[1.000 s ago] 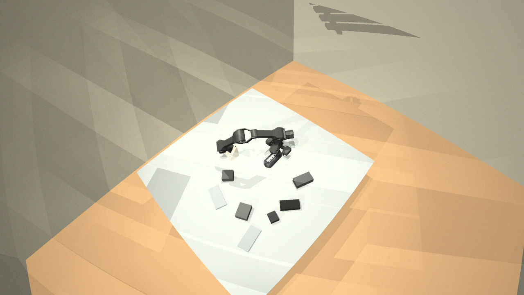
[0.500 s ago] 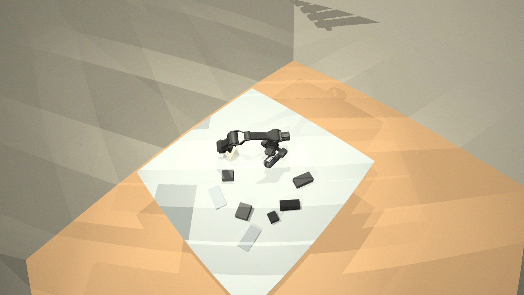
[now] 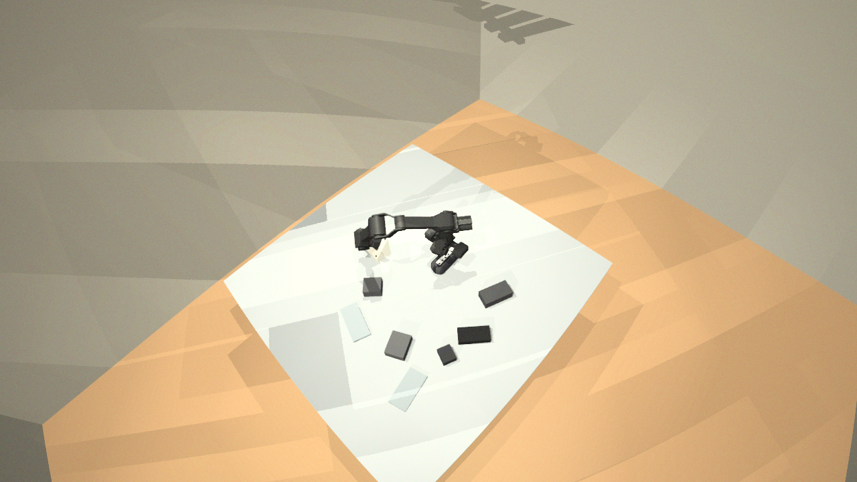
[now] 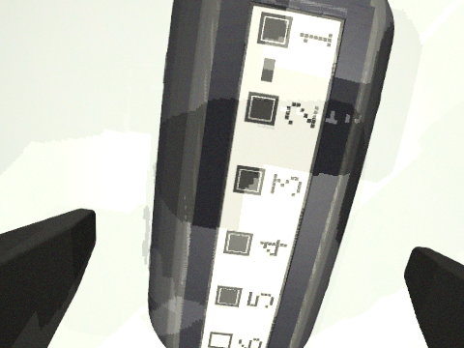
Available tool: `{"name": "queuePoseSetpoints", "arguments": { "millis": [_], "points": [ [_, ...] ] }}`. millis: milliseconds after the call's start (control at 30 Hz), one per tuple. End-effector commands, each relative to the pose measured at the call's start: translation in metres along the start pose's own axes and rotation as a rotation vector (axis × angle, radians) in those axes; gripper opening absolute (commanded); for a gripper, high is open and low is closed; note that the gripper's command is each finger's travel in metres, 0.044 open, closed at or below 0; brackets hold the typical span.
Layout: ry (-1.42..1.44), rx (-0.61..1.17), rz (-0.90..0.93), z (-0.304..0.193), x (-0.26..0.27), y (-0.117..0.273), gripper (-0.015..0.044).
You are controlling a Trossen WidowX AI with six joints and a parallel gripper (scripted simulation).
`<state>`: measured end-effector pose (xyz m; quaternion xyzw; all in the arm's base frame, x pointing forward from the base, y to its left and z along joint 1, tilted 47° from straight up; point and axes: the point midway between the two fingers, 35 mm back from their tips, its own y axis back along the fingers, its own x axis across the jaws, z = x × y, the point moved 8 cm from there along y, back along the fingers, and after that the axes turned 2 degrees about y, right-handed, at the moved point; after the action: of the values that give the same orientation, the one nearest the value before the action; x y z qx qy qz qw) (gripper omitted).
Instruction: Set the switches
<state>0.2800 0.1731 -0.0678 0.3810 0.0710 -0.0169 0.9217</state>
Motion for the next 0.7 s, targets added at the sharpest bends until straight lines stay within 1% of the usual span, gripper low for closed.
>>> {"name": "queuePoseSetpoints", "arguments": {
  "millis": [0,67,133,200,600,633,667],
  "points": [
    [0.005,-0.001,0.004,0.001,0.0,0.002,0.044],
    [0.005,-0.001,0.004,0.001,0.0,0.002,0.044],
    [0.015,-0.001,0.004,0.001,0.0,0.002,0.0387],
    [0.09,0.0,-0.001,0.001,0.002,0.002,0.0335],
    [0.771,0.026,-0.041,0.0,0.012,0.008,0.002],
    [0.827,0.029,-0.043,0.0,0.013,0.008,0.0],
    [0.884,0.033,-0.046,0.0,0.014,0.009,0.0]
  ]
}}
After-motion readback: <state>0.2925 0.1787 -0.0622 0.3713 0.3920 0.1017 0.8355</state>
